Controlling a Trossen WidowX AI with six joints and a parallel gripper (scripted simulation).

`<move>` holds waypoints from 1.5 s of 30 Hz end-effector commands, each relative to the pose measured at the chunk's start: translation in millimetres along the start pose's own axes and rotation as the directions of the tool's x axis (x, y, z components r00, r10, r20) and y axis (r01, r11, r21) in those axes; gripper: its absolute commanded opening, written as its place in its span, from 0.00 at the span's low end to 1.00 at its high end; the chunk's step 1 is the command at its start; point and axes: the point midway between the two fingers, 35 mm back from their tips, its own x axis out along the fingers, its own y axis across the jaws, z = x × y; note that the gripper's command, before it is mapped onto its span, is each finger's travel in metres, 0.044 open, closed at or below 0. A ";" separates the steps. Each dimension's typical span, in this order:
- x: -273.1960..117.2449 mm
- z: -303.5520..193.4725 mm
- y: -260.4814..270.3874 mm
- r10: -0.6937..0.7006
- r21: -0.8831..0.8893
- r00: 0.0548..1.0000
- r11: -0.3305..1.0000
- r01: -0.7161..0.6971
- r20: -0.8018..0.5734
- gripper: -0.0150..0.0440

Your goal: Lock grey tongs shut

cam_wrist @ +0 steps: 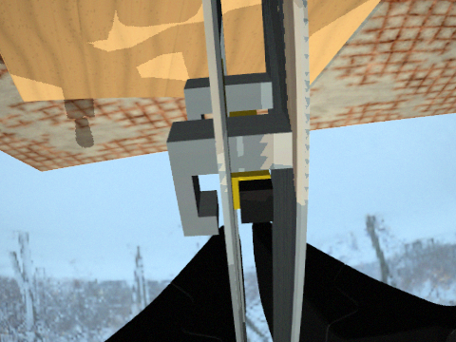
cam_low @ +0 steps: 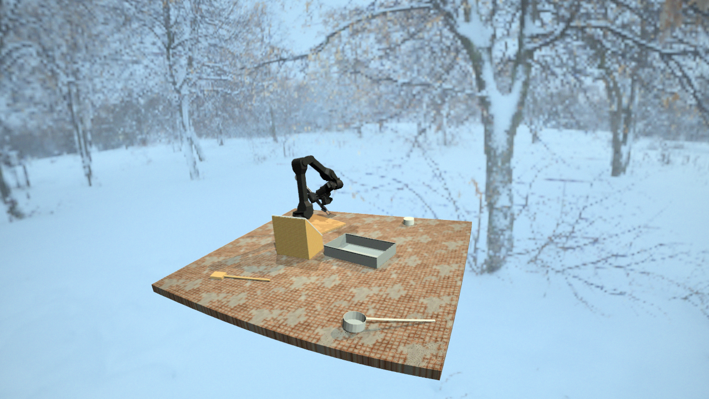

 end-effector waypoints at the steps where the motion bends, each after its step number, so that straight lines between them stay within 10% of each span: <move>1: -0.5 -2.1 0.1 0.003 -0.009 1.000 1.000 -0.004 -0.007 0.00; 45: 32.7 22.7 -17.7 -0.212 0.143 0.881 0.976 0.166 0.424 0.00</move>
